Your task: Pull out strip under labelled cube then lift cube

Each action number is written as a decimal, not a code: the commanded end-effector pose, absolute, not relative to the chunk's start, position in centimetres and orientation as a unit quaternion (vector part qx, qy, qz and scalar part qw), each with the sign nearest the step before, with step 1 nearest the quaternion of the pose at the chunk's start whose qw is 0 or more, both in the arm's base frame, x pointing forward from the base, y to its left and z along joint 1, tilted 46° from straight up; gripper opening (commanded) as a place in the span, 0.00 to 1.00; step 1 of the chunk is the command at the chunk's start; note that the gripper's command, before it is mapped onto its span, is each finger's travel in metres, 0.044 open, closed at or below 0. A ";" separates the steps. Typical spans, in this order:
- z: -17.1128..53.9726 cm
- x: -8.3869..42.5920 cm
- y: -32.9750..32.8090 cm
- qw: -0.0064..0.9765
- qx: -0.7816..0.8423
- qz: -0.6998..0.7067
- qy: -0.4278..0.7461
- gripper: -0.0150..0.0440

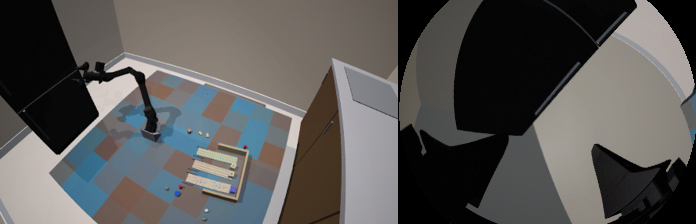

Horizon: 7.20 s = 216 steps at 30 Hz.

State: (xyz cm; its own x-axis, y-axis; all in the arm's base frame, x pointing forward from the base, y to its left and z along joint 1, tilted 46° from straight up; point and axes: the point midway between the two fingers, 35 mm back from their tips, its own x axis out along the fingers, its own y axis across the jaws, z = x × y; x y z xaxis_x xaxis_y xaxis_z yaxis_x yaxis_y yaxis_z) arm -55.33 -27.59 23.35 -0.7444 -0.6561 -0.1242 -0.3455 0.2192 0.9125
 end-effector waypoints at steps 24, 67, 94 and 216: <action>18.0 -24.7 -48.8 0.363 0.590 -0.565 -0.449 0.93; 9.2 31.1 -15.3 0.868 0.394 0.047 0.298 0.93; 3.3 37.6 -10.5 0.770 0.295 0.198 0.530 0.26; -5.6 35.2 -1.8 0.659 0.230 0.312 0.644 0.25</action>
State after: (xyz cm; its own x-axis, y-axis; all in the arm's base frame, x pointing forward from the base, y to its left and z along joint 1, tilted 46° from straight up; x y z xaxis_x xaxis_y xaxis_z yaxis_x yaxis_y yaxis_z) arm 35.94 -1.92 -5.37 -0.0119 0.7098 -0.7043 -0.1145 0.6988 0.7061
